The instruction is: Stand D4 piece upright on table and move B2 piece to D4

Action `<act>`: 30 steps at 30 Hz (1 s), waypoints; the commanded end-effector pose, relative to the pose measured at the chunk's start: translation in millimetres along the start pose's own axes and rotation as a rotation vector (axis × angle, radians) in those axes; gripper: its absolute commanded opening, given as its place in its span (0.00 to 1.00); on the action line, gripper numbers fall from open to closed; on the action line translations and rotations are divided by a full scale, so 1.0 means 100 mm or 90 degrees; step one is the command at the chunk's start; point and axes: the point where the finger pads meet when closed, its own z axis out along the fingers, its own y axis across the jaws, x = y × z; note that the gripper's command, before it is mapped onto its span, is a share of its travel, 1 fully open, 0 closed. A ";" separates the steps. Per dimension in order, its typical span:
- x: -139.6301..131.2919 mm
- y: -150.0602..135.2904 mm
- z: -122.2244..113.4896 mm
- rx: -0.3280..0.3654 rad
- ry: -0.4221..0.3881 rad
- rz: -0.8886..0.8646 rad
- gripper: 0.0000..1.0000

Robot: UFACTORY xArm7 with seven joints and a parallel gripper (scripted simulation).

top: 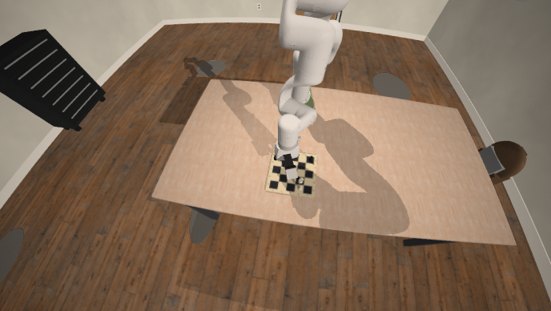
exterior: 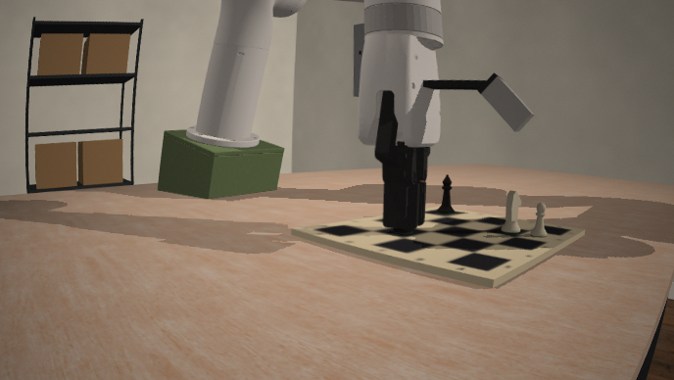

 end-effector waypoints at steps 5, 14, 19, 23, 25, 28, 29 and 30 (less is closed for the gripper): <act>0.00 0.00 0.00 0.000 0.000 0.000 0.00; 0.00 0.00 -0.11 0.000 0.000 0.000 0.00; 0.00 0.00 -0.23 0.000 0.000 0.000 0.00; 0.00 0.00 -0.36 0.000 0.000 0.000 0.00; 0.00 0.00 -0.47 0.000 0.000 0.000 0.00; 0.00 0.00 -0.70 0.000 0.000 0.000 0.00; 0.00 0.00 -0.77 0.000 0.000 0.000 0.00; 0.00 0.00 -0.83 0.000 0.000 0.000 0.00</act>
